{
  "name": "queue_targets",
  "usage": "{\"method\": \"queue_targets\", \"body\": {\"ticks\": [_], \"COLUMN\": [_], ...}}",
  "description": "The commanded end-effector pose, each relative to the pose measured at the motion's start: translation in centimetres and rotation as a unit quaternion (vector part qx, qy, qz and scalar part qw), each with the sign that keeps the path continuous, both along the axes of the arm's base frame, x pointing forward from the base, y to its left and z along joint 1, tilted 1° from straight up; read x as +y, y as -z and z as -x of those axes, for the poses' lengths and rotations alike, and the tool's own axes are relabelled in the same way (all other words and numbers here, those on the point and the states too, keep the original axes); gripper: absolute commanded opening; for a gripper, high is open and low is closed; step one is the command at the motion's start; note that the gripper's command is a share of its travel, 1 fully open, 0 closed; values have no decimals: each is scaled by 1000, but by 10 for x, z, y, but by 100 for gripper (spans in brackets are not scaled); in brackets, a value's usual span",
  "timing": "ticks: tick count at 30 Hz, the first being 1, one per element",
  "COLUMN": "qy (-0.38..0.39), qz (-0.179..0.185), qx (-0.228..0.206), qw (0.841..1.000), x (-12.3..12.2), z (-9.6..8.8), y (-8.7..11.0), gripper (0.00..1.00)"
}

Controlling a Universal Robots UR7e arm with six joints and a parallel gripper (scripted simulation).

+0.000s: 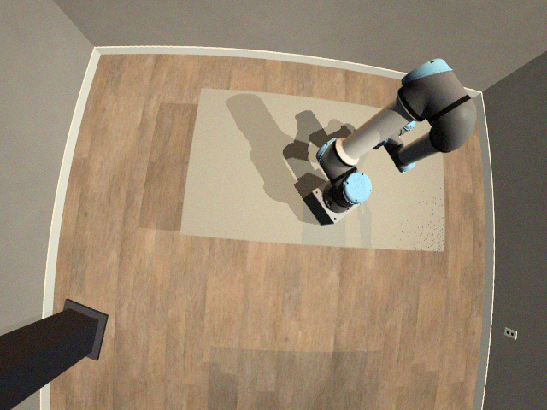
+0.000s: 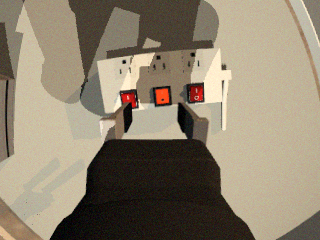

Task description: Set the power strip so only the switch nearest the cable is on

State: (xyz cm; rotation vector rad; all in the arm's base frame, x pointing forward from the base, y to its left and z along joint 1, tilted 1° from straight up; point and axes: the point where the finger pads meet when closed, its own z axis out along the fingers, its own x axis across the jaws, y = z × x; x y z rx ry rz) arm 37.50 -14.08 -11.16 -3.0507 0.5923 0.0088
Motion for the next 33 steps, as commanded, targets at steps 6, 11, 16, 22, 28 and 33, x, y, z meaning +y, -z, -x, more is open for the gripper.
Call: {"method": "queue_targets", "body": {"ticks": [6, 11, 16, 22, 28, 33], "qy": [-107, -182, -245, -285, -284, -284], "qz": [12, 18, 24, 28, 27, 26], "qx": [-7, -9, -10, -11, -11, -10], "qw": [994, 983, 969, 958, 958, 958], "x": [-2, -2, -1, 0, -1, 0], "z": [-11, -17, -20, -22, -22, -21], "y": [-29, -50, -69, -81, -81, -80], "gripper": [100, 100, 100, 100, 100, 100]}}
